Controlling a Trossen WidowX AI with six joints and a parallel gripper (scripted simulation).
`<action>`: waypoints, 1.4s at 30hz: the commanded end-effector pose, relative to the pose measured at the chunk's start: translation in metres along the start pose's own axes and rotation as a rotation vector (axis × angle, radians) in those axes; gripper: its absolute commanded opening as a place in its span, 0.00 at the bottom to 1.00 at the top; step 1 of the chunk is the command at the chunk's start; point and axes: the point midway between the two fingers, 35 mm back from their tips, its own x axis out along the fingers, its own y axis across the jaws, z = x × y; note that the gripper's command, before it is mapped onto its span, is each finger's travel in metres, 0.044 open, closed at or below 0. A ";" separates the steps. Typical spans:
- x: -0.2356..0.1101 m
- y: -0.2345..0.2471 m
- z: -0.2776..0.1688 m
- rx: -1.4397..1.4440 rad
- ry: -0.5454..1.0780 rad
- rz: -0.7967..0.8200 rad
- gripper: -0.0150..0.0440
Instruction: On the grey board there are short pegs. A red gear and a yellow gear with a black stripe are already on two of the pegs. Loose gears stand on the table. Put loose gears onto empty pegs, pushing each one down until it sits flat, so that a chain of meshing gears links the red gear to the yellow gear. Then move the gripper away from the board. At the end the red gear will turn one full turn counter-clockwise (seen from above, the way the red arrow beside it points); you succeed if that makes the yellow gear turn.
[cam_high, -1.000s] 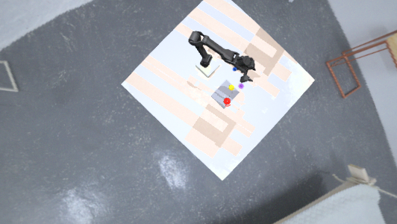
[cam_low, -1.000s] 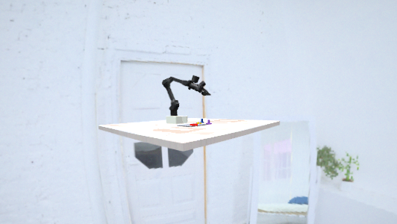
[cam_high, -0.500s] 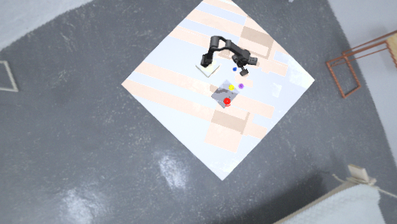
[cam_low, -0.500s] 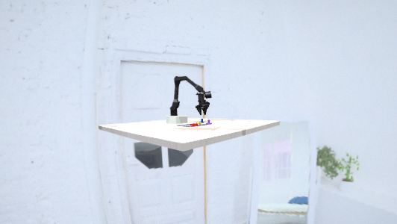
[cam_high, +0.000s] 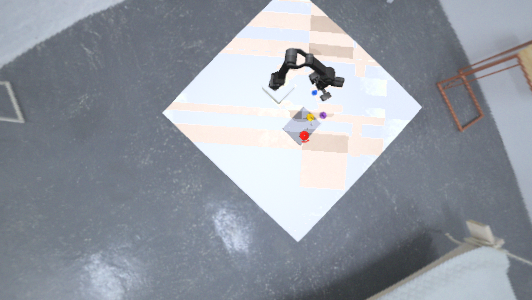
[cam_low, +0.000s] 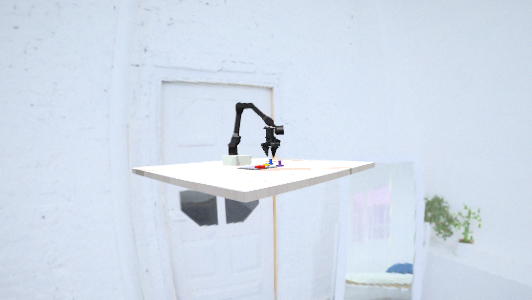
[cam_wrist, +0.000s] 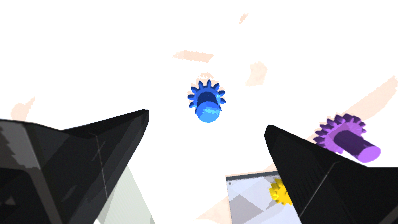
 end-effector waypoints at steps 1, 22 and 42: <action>0.006 0.000 0.000 -0.008 0.002 0.001 1.00; 0.031 0.000 0.000 -0.008 0.002 0.001 1.00; 0.031 0.000 0.000 -0.008 0.002 0.001 0.31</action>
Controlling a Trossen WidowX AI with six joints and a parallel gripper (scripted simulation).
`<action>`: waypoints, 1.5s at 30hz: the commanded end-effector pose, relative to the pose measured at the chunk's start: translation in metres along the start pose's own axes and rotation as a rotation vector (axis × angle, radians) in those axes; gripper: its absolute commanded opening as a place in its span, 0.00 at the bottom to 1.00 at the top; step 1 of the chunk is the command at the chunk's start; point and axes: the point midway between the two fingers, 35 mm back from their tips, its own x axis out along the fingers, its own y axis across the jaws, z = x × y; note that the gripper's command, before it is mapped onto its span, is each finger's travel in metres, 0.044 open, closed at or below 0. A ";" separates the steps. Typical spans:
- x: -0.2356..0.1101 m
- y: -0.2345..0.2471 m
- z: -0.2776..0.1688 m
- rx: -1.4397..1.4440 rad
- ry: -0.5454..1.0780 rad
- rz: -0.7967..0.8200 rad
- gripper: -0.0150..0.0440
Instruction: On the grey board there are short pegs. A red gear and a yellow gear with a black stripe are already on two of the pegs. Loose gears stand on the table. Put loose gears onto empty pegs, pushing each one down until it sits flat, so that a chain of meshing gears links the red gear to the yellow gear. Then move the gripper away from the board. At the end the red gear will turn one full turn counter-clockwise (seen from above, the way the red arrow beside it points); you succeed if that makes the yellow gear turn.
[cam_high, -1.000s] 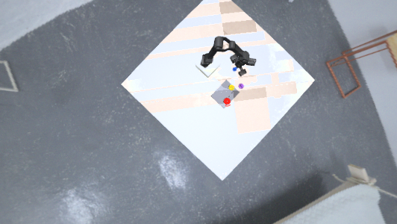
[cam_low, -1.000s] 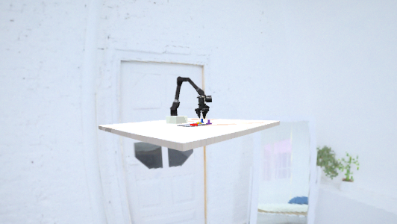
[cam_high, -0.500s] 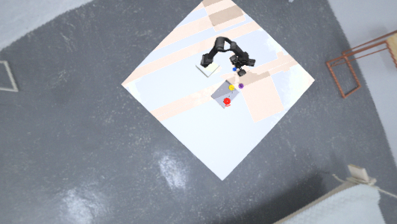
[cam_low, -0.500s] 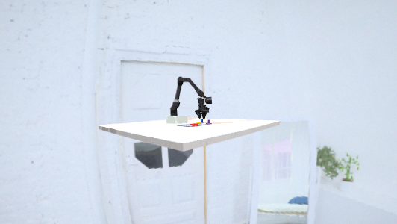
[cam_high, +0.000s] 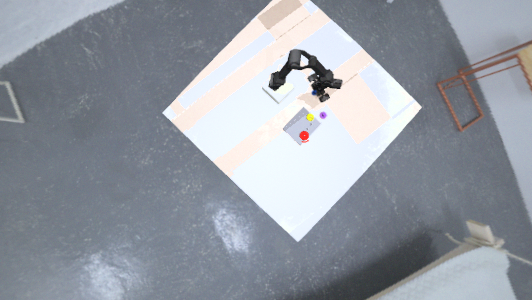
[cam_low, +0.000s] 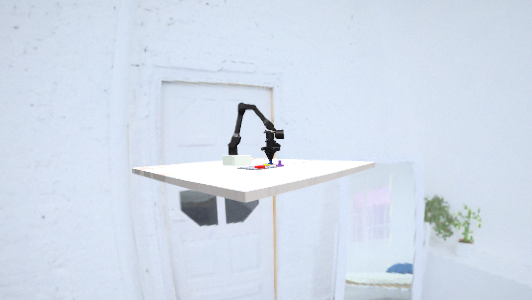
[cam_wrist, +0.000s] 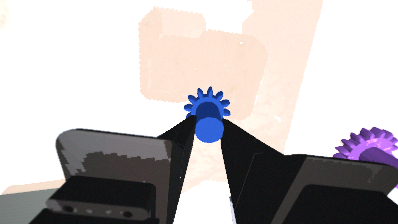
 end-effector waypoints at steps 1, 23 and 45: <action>0.000 0.000 0.000 -0.006 0.000 -0.001 0.30; -0.048 -0.009 0.007 -0.006 -0.001 -0.002 0.25; -0.108 -0.012 0.004 -0.005 -0.002 -0.003 0.25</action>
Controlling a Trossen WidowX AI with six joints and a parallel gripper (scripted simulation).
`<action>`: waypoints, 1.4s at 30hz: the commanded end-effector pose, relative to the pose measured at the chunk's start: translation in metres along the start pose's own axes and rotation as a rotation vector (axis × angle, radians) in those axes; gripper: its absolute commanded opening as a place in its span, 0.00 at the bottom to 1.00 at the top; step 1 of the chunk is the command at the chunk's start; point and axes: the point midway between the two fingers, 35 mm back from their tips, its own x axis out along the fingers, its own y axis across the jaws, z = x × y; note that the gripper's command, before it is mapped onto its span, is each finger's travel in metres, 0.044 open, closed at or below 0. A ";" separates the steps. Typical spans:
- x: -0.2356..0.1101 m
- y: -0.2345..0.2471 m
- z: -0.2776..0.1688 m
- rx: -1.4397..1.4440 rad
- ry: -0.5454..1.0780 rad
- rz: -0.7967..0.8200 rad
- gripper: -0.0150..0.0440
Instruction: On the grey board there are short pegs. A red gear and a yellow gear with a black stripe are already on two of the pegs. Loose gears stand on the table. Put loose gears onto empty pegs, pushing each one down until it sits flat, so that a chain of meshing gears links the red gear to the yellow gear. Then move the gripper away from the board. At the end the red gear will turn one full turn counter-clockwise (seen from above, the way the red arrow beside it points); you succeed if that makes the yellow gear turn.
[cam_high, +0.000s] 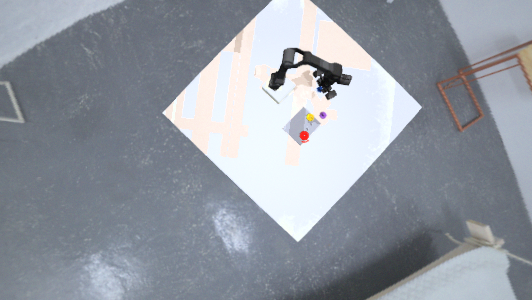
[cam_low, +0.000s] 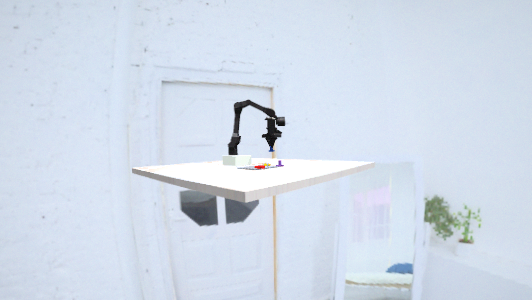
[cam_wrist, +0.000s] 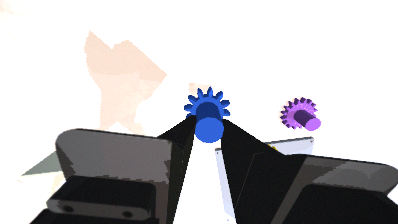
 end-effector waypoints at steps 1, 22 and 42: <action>-0.015 -0.001 -0.001 -0.005 -0.012 -0.010 0.25; -0.047 -0.004 -0.009 -0.007 -0.013 -0.009 0.25; -0.033 -0.049 -0.027 0.003 -0.012 -0.017 0.25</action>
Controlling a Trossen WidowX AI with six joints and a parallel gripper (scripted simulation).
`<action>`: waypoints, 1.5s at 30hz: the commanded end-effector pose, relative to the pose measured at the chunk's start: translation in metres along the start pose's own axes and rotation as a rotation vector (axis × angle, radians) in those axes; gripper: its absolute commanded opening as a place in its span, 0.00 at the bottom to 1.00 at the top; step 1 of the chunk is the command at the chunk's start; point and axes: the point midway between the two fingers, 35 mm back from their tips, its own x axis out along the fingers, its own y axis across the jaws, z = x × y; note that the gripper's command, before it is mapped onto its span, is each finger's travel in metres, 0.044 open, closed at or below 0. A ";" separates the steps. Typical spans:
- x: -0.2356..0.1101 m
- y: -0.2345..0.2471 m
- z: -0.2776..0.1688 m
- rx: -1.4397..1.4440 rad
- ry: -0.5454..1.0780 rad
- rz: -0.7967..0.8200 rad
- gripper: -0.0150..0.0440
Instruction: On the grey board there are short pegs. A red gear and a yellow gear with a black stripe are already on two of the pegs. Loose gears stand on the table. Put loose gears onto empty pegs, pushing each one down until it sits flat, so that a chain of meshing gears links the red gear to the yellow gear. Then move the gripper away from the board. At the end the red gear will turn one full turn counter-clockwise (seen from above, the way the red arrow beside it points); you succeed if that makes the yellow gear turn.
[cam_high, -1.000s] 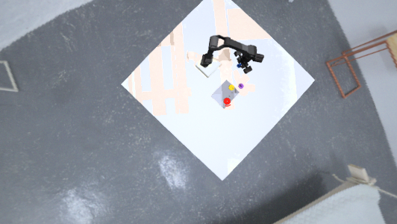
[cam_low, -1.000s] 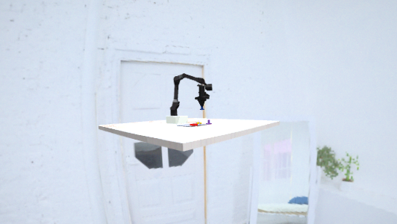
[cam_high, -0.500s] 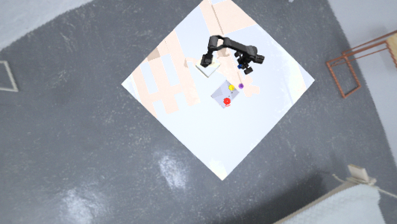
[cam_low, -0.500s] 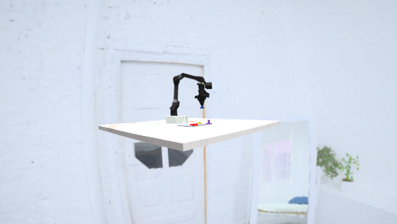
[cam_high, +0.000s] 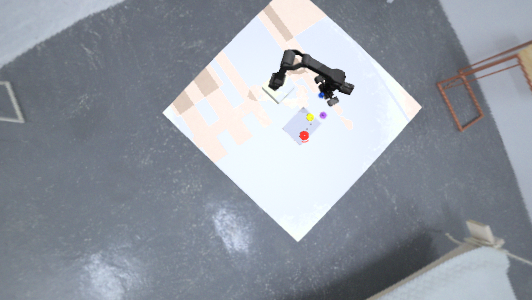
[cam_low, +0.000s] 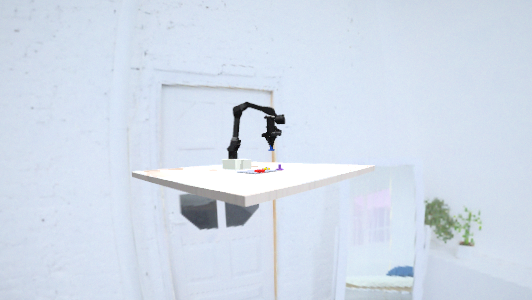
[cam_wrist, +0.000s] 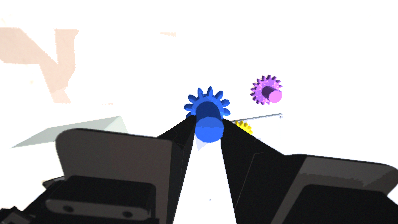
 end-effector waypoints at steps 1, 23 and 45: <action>0.004 -0.010 -0.004 -0.003 0.001 0.000 0.25; 0.021 -0.056 -0.035 0.014 0.008 -0.017 0.25; 0.040 -0.097 -0.076 0.013 0.016 -0.012 0.25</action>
